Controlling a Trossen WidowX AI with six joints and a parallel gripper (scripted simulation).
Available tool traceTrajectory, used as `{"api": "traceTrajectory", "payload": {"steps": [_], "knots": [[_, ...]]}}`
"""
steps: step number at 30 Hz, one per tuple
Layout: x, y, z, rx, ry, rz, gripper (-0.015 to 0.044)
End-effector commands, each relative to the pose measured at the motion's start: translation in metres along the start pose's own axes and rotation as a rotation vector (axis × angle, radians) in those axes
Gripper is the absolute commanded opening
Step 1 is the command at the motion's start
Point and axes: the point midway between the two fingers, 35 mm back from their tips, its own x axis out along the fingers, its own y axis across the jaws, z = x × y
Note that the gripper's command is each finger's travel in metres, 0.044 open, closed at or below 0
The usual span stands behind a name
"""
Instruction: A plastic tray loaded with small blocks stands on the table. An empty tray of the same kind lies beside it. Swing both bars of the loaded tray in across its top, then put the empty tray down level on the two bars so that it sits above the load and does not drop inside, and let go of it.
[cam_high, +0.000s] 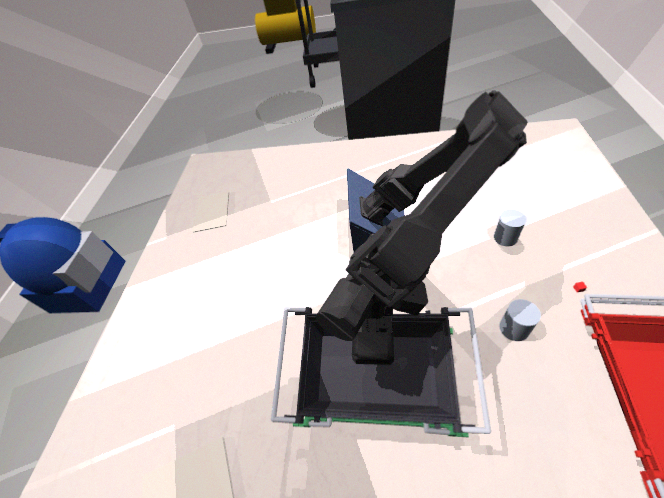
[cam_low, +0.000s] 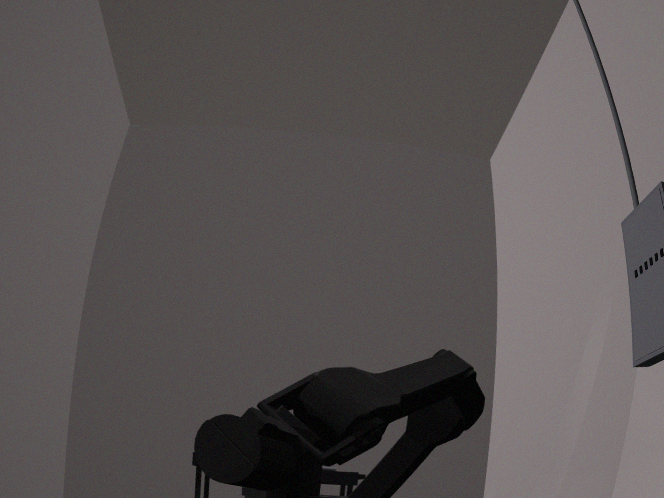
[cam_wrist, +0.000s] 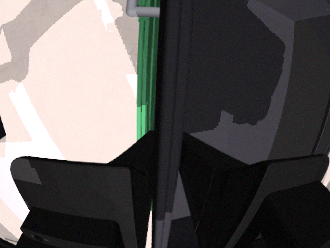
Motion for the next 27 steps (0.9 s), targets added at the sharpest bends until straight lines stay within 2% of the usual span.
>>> {"api": "traceTrajectory", "payload": {"steps": [1, 27], "knots": [[0.0072, 0.0038, 0.0012, 0.002, 0.0, 0.016, 0.0], [0.0136, 0.0073, 0.0021, 0.002, 0.001, 0.028, 0.0]]}}
